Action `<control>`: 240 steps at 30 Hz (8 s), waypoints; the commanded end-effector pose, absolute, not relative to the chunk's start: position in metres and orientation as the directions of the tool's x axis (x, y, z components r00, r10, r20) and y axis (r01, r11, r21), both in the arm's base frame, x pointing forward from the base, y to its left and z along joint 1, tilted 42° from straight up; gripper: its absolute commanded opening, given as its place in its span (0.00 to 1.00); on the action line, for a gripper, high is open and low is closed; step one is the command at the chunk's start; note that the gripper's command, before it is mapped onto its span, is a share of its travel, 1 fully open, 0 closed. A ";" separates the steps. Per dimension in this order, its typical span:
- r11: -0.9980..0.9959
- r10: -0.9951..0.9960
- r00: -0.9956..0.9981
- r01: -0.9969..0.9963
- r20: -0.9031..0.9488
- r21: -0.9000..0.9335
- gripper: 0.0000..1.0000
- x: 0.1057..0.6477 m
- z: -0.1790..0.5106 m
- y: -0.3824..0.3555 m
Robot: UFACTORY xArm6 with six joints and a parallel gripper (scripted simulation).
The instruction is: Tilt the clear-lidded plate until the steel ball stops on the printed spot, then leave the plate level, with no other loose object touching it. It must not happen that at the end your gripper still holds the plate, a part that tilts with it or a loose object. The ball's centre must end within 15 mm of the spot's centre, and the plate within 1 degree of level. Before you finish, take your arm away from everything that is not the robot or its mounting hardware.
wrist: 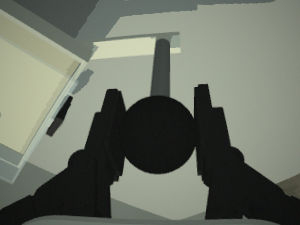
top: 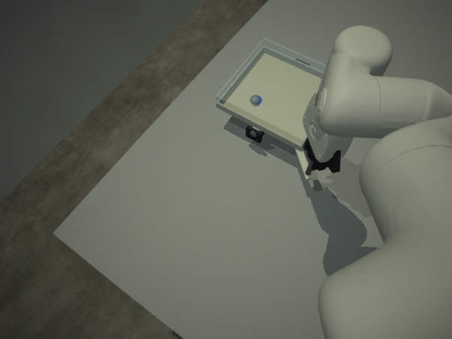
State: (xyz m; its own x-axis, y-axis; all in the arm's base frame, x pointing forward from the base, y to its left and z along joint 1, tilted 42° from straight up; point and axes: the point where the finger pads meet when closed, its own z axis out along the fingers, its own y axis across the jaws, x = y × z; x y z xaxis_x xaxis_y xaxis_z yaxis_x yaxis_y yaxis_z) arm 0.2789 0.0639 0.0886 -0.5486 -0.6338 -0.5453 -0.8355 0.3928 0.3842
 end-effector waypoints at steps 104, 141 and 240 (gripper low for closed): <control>0.395 -0.634 -0.547 -0.837 -0.547 0.380 0.00 0.281 0.090 0.067; 0.395 -0.634 -0.547 -0.837 -0.547 0.380 0.00 0.279 0.088 0.065; 0.395 -0.634 -0.547 -0.837 -0.547 0.380 0.61 0.280 0.088 0.066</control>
State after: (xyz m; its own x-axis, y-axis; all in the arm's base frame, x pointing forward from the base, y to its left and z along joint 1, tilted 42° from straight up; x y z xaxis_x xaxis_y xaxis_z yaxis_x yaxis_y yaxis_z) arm 0.2786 0.0667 0.0876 -0.5479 -0.6339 -0.5459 -0.8361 0.3935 0.3822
